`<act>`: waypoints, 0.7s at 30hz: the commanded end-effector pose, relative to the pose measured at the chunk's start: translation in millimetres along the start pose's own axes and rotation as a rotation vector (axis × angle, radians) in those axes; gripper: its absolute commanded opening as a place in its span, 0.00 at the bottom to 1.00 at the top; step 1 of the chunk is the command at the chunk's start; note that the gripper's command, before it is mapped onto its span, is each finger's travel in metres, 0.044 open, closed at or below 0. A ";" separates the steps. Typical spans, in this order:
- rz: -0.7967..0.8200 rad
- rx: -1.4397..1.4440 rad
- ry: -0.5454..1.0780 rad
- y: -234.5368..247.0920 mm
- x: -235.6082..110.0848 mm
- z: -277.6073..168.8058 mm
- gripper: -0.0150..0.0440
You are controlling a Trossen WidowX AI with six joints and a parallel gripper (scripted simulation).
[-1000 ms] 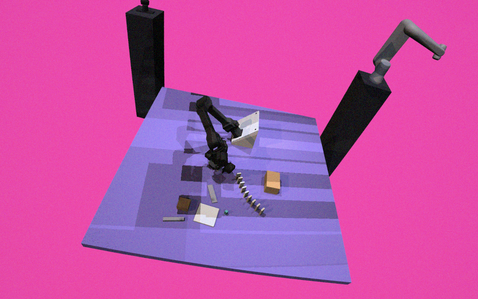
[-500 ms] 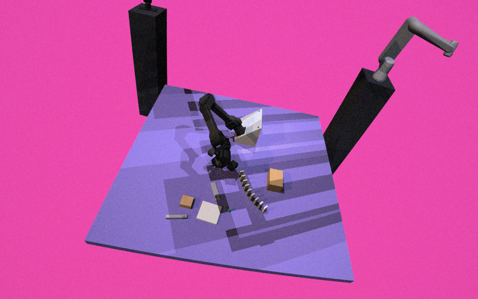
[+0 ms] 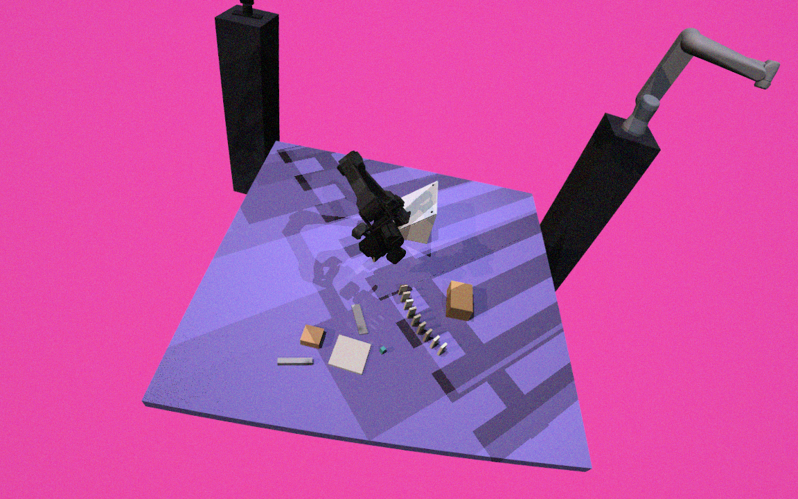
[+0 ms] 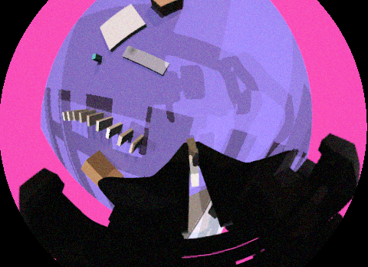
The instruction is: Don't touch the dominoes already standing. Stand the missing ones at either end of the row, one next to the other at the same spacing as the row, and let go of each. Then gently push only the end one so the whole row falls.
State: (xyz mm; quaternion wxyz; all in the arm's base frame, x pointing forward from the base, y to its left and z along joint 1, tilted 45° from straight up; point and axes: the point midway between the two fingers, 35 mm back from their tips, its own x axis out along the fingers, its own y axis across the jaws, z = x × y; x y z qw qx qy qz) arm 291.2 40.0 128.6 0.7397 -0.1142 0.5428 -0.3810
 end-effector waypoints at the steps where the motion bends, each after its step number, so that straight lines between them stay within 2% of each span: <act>1: -0.010 -0.001 0.016 -4.4 -5.2 -1.4 0.29; 7: -0.004 -0.211 0.019 -84.9 -7.5 2.4 0.29; 12: -0.011 -0.400 0.019 -153.4 -7.6 -13.2 0.29; 21: -0.010 -0.423 0.020 -161.6 -7.0 -16.8 0.29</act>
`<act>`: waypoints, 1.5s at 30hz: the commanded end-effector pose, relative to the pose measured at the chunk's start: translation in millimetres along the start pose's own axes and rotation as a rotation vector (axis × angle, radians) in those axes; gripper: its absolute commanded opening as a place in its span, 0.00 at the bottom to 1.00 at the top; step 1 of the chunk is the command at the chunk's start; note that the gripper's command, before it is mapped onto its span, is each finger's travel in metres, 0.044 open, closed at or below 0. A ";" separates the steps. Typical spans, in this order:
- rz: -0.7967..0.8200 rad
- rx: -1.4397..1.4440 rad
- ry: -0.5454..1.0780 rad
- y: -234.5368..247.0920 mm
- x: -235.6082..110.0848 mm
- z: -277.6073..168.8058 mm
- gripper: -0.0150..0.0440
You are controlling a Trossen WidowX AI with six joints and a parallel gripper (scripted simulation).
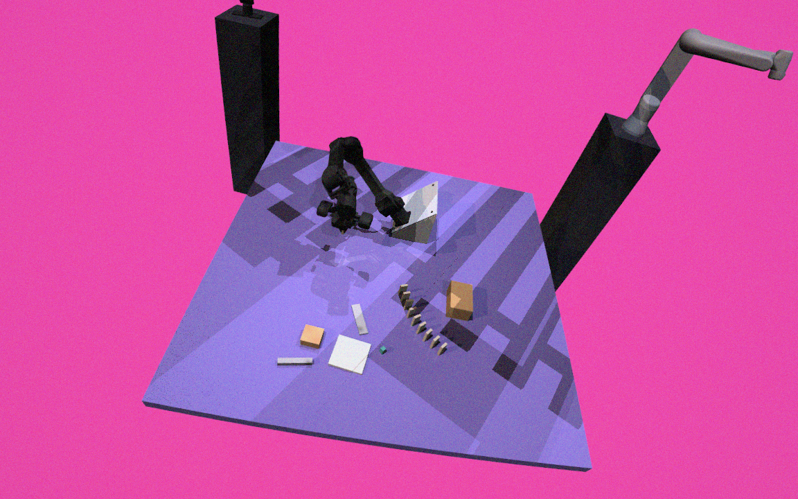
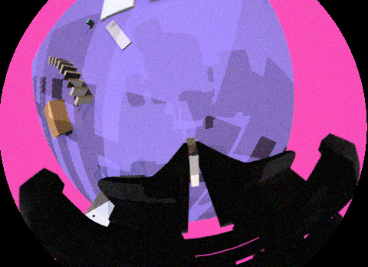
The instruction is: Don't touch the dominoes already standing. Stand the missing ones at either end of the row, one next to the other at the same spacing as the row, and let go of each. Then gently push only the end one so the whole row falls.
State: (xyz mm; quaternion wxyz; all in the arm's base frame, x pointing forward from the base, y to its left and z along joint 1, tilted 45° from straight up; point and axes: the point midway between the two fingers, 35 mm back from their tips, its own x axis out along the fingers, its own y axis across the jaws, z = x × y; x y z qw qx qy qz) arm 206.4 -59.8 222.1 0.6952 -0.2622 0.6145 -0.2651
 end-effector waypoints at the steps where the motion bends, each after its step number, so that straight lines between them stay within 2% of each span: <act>1: 0.008 -0.002 0.006 0.2 3.1 -2.6 0.29; 11: 0.210 0.155 -0.006 18.6 28.8 -5.4 0.29; 22: 0.403 0.316 -0.094 31.7 49.5 1.9 0.29; 34: 0.555 0.461 -0.270 32.5 63.9 16.0 0.29; 45: 0.628 0.553 -0.487 21.0 70.3 27.3 0.29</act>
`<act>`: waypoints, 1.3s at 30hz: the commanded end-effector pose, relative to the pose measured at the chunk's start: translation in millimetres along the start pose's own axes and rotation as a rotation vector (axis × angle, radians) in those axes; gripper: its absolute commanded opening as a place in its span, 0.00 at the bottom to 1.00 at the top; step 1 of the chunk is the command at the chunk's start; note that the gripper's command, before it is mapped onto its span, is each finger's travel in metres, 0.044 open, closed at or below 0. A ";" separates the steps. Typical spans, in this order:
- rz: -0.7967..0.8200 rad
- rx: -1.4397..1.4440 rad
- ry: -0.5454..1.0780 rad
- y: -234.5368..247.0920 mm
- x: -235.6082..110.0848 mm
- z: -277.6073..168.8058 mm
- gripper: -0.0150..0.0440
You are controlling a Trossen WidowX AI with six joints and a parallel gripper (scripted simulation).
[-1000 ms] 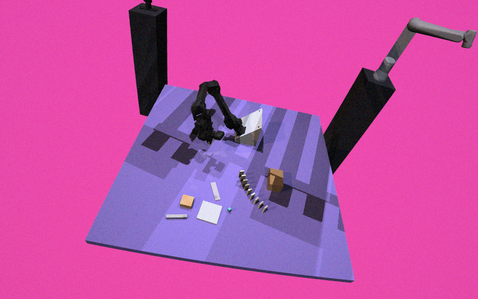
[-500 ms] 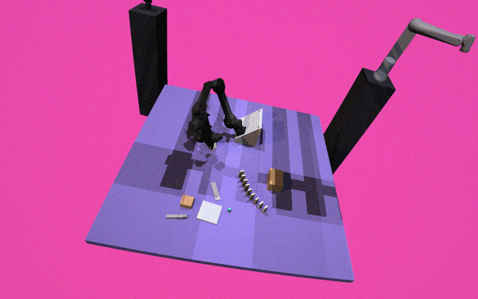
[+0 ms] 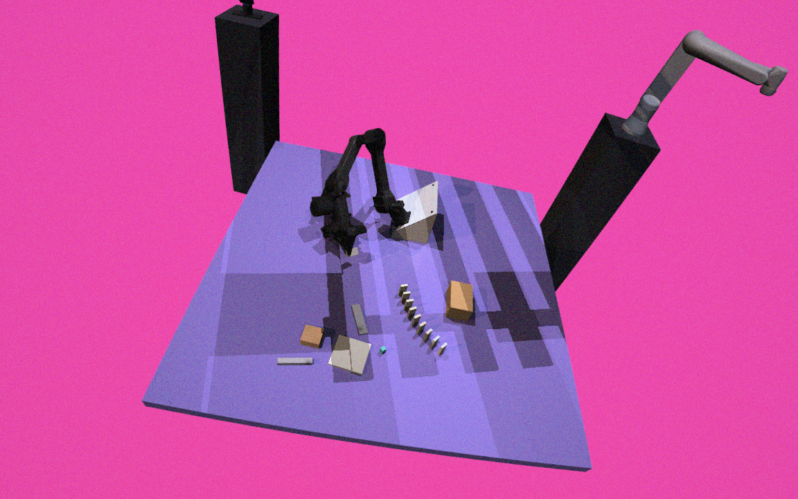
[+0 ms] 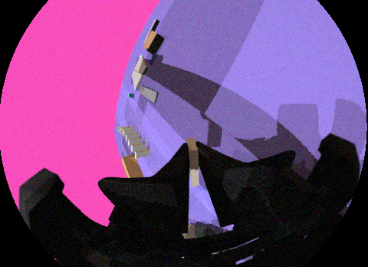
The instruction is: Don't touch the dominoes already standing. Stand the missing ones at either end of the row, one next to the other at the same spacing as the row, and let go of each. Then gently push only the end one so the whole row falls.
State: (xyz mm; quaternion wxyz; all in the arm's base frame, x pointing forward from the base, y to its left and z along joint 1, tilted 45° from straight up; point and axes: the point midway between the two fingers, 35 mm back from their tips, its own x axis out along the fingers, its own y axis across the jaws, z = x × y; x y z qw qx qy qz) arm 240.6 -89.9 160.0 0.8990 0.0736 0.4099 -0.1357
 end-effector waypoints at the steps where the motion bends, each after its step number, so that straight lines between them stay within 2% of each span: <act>1: 0.032 0.002 -0.063 -2.8 1.0 2.9 0.29; 19: 0.117 -0.082 -0.447 -21.6 -14.9 22.4 0.29; 39: 0.072 -0.384 -0.813 -31.2 -50.7 16.3 0.29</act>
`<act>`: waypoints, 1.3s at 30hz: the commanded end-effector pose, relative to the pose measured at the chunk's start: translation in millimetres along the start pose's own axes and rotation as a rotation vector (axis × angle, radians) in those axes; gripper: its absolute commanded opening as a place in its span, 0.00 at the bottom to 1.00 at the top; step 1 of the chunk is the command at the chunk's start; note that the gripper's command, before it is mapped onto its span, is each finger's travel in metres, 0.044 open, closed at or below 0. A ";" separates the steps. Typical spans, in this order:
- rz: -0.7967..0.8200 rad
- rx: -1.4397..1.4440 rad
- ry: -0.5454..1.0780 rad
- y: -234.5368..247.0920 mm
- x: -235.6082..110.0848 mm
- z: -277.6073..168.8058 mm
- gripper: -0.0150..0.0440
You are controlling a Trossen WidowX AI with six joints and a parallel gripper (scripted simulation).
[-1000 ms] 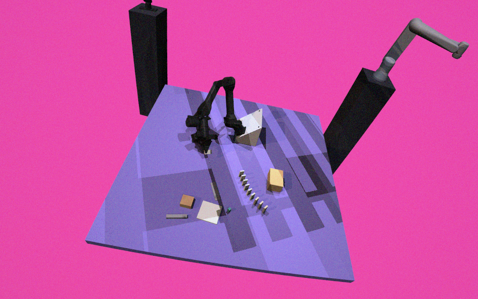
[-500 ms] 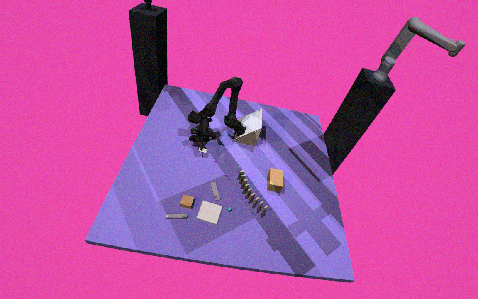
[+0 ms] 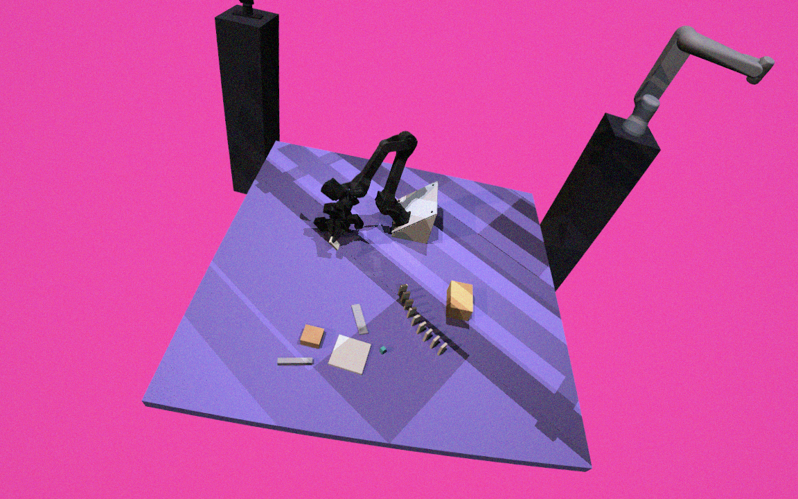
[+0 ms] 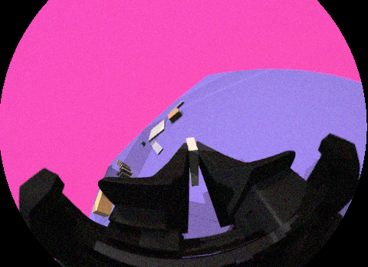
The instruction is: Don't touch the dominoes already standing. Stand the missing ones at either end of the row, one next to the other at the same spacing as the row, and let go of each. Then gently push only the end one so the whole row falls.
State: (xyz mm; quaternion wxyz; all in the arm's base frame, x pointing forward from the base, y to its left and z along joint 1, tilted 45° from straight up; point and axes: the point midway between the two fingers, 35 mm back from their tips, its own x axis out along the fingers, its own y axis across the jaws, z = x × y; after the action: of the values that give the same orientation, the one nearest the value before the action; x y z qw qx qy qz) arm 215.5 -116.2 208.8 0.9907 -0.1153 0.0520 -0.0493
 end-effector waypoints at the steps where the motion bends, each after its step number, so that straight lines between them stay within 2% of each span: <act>1: 0.006 -0.069 -0.044 2.1 -6.7 -0.1 0.29; 21: 0.037 -0.540 -0.200 28.4 -44.2 -10.5 0.29; 39: 0.038 -0.544 -0.200 28.8 -44.5 -10.8 0.29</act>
State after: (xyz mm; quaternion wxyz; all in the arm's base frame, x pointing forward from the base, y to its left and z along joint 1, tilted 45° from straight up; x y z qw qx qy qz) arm 172.7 -86.5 196.1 0.9254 -0.3776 -0.0324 -0.0054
